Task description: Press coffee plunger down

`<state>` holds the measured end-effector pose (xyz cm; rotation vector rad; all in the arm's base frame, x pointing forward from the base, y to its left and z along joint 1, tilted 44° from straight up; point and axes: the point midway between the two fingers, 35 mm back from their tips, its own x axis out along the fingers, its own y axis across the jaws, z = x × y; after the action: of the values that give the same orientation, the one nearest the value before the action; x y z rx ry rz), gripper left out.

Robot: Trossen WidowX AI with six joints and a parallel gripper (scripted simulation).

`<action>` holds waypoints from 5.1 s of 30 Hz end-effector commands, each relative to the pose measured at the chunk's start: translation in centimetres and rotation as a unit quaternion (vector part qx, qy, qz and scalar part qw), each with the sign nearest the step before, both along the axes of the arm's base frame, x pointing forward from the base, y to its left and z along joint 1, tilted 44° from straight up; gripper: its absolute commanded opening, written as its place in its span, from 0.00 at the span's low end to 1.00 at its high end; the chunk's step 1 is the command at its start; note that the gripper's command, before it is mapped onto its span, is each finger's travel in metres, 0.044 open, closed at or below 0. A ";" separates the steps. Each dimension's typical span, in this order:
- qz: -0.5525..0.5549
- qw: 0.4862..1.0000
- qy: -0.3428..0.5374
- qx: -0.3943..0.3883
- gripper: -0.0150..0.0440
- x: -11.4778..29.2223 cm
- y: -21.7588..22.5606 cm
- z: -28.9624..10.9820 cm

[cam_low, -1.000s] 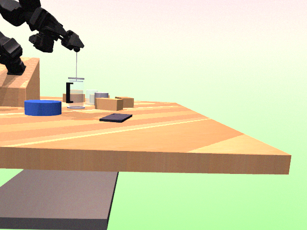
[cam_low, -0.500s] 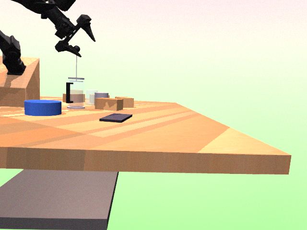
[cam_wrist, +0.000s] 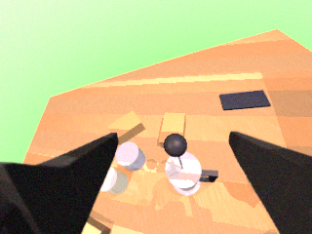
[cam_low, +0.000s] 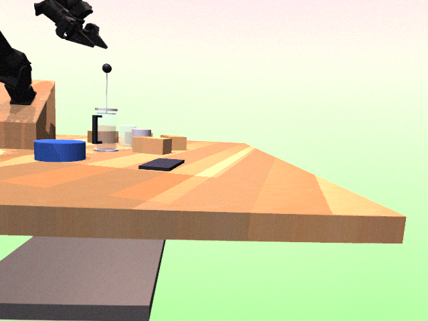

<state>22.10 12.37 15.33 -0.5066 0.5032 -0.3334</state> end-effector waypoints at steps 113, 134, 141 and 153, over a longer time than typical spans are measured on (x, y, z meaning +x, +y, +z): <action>0.059 0.994 0.019 -0.090 0.46 4.6 -7.7 -11.0; 0.063 0.993 0.008 -0.097 0.46 5.8 -10.0 -13.1; 0.063 0.993 0.007 -0.097 0.46 6.3 -9.9 -13.2; 0.063 0.993 0.007 -0.097 0.46 6.5 -9.7 -13.3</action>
<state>28.70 3.10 2.49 -0.7114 0.4298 -0.2484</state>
